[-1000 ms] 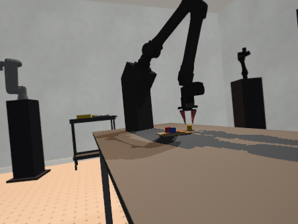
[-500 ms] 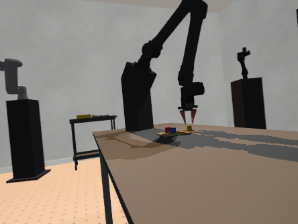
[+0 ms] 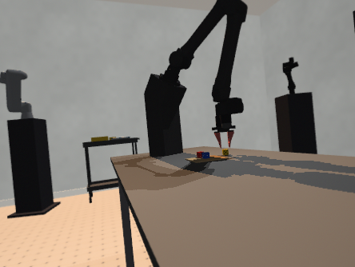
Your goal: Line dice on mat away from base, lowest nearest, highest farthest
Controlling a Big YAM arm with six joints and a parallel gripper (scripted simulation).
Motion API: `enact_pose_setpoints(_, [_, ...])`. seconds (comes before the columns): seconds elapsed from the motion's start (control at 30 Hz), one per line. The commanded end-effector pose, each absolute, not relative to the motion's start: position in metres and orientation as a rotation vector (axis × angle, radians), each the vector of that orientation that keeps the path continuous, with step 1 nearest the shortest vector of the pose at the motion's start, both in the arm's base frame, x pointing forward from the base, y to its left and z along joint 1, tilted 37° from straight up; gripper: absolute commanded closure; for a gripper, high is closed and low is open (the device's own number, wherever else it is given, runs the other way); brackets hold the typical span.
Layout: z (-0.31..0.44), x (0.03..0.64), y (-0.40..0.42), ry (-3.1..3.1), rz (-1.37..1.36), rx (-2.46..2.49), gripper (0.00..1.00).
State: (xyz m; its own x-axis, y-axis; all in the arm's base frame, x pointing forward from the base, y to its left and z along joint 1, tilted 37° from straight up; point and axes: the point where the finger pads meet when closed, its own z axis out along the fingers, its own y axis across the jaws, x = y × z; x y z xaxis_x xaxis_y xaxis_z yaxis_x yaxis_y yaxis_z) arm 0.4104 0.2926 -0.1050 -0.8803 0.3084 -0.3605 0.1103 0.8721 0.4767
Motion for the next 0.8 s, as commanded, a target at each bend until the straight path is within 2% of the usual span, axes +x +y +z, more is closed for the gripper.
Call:
enact_pose_setpoints(0.0, [-0.1052,0.4047,0.2945,2.613,0.629,0.308,0.61])
enact_pose_setpoints(0.77, [-0.1084,0.4019,0.2919,2.617,0.625,0.309,0.61])
